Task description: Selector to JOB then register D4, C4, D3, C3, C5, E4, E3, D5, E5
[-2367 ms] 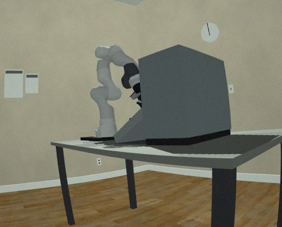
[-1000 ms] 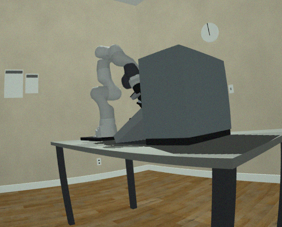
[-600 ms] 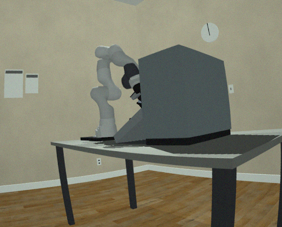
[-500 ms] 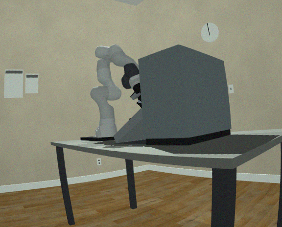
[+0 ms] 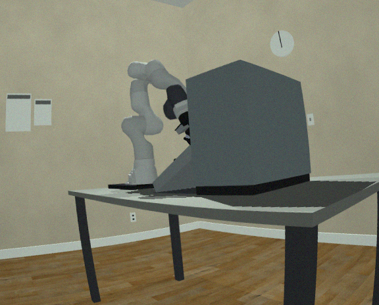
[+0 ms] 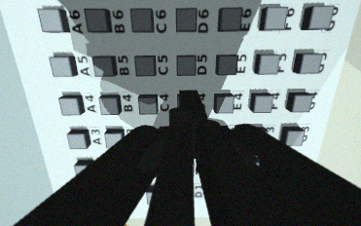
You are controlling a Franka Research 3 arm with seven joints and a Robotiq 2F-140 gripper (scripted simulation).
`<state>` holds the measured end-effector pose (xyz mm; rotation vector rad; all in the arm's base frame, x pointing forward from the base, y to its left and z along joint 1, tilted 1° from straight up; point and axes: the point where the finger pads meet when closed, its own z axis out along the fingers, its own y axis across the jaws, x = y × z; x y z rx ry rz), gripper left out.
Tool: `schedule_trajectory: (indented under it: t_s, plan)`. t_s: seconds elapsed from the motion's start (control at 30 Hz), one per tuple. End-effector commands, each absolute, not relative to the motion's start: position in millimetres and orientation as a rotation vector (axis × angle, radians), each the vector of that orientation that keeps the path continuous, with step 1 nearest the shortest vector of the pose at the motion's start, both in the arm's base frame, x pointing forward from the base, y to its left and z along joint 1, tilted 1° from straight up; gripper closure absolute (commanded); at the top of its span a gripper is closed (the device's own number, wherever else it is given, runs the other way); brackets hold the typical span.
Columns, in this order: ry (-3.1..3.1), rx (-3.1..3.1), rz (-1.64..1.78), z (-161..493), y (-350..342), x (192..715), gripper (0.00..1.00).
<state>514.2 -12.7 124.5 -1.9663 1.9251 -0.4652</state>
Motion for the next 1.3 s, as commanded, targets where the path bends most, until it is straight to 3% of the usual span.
schedule_trajectory:
  t_s: [0.0,1.27]
  plan:
    - [1.92,-1.969,-0.47,125.3,-13.1,515.5,0.9]
    - [1.92,-1.969,-0.47,154.5,-14.9,500.7,0.9]
